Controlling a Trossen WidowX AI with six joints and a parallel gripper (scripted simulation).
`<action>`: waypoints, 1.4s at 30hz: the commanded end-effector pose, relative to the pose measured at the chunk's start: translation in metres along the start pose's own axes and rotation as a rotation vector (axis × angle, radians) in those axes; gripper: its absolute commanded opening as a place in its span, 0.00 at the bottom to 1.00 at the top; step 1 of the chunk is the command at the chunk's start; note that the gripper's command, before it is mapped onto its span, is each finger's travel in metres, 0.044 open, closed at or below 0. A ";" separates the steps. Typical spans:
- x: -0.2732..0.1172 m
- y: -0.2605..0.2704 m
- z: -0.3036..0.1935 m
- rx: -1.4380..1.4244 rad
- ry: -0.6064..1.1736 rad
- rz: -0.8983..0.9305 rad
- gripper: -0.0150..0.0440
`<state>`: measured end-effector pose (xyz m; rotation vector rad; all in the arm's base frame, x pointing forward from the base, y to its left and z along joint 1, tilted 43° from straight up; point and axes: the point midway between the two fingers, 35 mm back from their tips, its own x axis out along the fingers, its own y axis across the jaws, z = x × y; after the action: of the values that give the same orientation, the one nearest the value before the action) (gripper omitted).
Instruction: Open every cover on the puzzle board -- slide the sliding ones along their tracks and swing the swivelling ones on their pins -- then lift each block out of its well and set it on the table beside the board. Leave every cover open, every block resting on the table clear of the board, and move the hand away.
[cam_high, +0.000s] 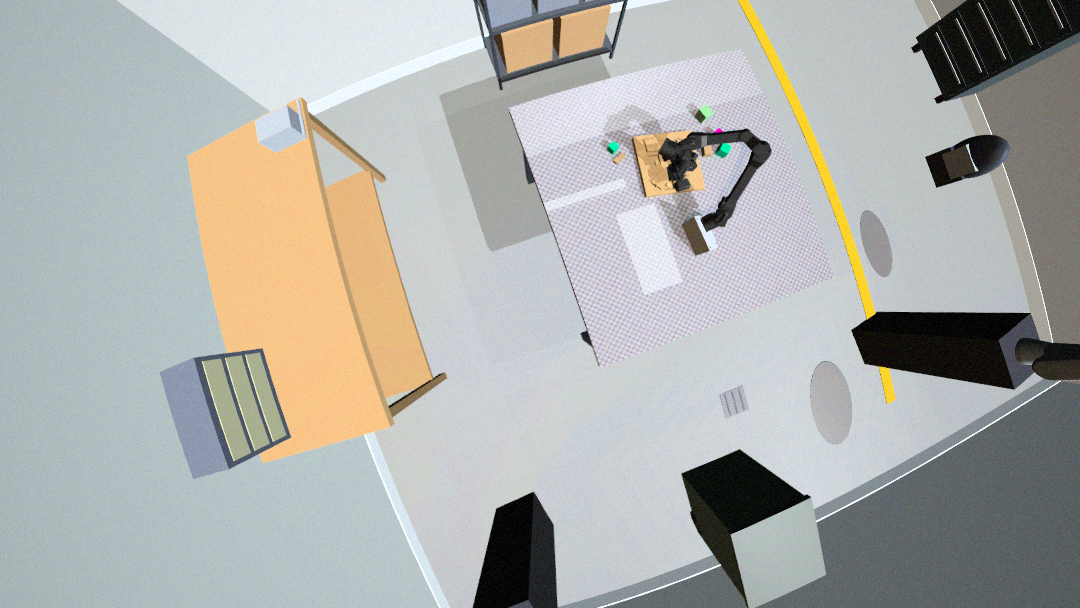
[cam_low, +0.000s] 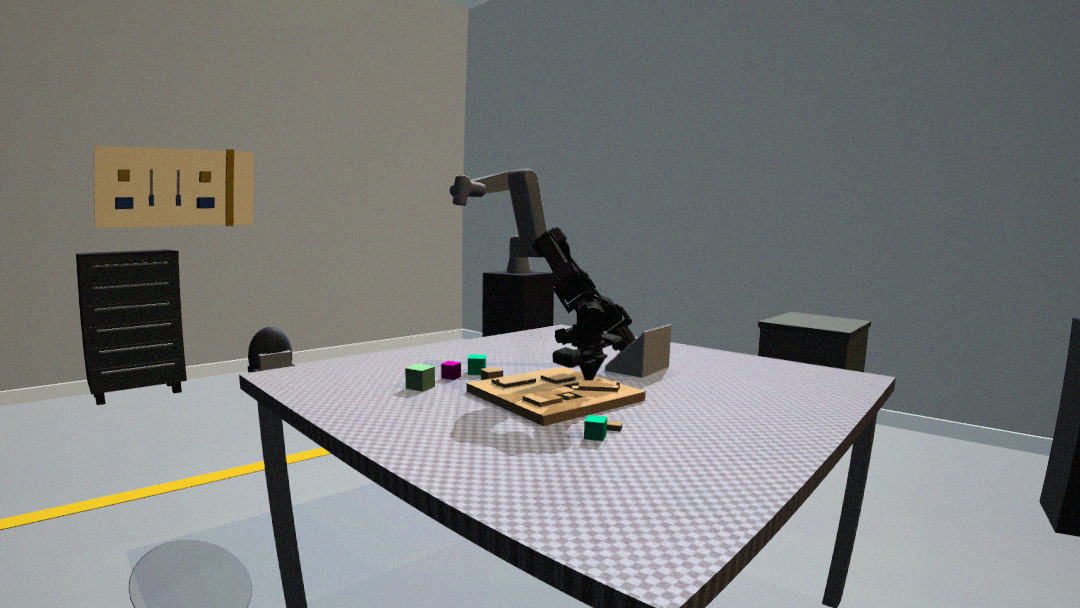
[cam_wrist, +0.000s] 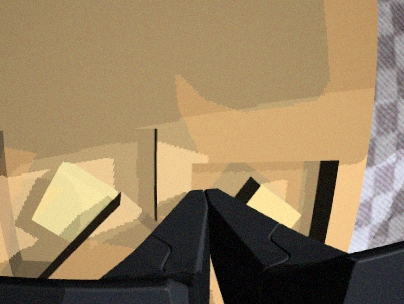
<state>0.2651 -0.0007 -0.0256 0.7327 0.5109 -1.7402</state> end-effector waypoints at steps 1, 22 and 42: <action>-0.003 0.008 -0.005 0.017 0.015 0.019 0.25; -0.009 0.028 -0.019 0.056 0.047 0.066 0.25; -0.016 0.048 -0.032 0.093 0.077 0.111 0.25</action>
<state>0.2705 0.0019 -0.0260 0.6872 0.5202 -1.7707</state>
